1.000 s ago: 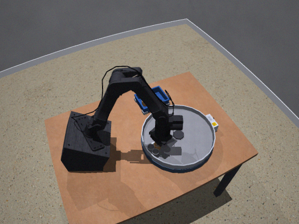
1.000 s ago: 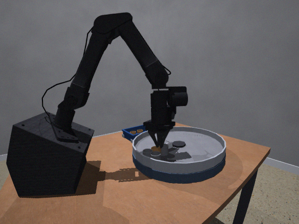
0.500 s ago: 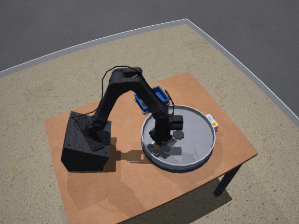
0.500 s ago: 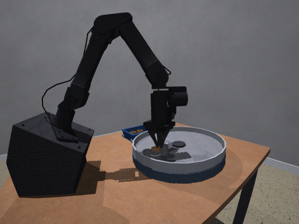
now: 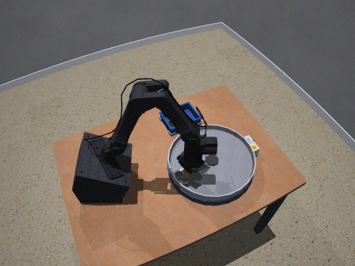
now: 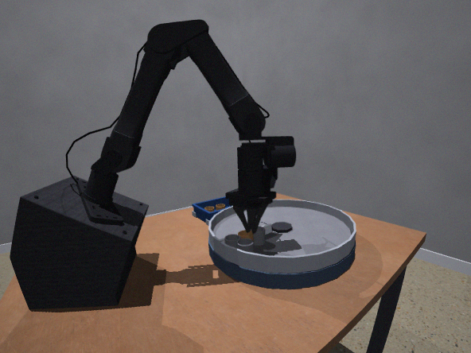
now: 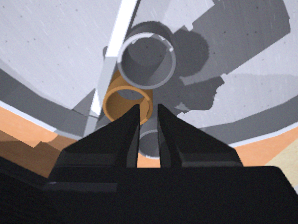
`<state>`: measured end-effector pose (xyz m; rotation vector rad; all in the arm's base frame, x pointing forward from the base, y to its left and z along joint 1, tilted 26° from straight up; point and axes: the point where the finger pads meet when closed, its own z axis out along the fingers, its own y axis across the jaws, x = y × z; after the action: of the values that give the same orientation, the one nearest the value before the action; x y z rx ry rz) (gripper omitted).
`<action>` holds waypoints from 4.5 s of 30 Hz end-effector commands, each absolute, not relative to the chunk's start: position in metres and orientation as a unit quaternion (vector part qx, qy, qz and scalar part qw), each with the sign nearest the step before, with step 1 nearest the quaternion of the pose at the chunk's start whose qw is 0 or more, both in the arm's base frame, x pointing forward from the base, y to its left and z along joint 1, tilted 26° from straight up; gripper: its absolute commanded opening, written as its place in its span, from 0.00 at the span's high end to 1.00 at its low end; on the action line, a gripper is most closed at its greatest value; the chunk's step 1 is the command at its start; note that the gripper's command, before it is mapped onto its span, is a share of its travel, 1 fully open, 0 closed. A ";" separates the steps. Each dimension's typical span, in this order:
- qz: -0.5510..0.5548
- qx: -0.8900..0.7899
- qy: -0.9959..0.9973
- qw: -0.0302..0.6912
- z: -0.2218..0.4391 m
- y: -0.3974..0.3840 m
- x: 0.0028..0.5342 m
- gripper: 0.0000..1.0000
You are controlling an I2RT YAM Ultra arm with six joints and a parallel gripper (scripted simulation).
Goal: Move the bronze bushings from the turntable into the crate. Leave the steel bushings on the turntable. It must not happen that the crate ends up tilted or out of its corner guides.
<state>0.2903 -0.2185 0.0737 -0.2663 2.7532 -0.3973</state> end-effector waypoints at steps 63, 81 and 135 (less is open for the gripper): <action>-0.141 -0.093 0.968 0.184 0.057 -0.221 0.300 0.85; -0.148 -0.093 0.966 0.191 0.066 -0.222 0.301 0.85; -0.143 -0.093 0.968 0.185 0.064 -0.219 0.298 1.00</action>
<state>0.2967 -0.2248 0.0575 -0.2628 2.7480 -0.4145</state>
